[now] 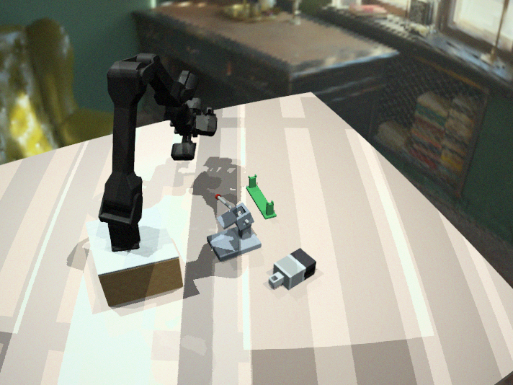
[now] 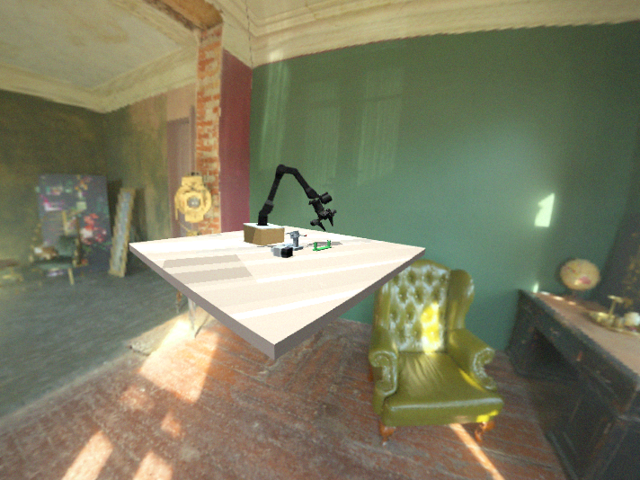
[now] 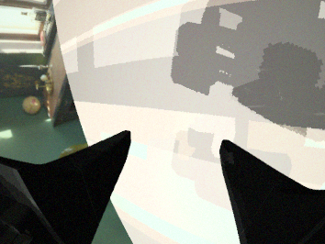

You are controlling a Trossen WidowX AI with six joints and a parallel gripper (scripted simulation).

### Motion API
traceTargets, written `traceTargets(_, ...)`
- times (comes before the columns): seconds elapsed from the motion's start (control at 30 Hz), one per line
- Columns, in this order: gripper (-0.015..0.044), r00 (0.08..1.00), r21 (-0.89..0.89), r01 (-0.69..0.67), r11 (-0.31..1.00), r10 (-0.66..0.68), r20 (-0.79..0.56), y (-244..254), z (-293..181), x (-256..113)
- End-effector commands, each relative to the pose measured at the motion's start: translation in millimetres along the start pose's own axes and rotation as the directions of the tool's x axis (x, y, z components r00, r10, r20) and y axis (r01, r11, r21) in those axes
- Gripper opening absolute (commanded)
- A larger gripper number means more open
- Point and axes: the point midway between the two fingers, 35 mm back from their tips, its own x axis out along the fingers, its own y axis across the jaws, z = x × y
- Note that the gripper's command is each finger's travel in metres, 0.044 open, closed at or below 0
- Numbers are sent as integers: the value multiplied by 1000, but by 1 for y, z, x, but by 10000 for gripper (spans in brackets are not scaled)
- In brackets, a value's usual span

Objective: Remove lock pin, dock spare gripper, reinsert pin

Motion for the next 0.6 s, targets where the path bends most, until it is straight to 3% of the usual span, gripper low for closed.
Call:
traceTargets(0.0,300,990,-598,126,791,-135,31,-23,60,-34)
traceTargets(0.3,300,969,-877,146,457,-247,32,-52,93,-61)
traceTargets(0.57,300,941,-992,55,110,-339,15,-79,115,-89)
